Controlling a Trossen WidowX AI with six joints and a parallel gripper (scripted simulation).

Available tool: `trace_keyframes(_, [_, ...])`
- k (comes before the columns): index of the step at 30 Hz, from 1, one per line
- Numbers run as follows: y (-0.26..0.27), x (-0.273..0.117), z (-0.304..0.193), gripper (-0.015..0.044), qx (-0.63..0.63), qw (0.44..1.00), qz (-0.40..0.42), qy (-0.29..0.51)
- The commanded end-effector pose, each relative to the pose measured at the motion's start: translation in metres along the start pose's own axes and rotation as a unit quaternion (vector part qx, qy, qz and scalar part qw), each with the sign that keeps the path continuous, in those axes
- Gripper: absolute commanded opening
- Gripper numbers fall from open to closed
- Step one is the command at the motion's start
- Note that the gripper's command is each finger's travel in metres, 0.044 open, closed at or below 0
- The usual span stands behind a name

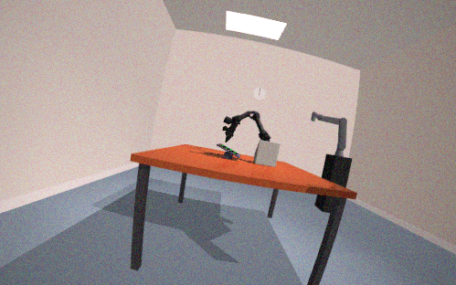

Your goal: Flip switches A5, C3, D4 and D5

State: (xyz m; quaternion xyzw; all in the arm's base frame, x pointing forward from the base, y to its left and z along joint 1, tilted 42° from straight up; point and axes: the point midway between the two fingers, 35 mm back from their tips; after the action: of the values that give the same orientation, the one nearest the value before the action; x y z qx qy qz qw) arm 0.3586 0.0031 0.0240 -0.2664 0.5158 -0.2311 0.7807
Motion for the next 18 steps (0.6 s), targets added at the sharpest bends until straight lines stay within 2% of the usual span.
trace_keyframes(1, [0.002, 0.004, 0.001, 0.0000, -0.004, 1.000, 0.003, -0.002])
trace_keyframes(18, [0.002, 0.027, 0.002, 0.0000, -0.004, 1.000, 0.002, -0.002])
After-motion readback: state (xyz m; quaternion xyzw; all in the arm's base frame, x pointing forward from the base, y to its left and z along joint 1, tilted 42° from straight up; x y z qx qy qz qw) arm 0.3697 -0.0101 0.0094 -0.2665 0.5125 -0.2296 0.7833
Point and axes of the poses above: the point midway between the two fingers, 35 mm back from their tips, its own x axis out along the fingers, its own y axis across the jaws, z = x × y, and after that the axes turned 2 degrees about x, right-handed
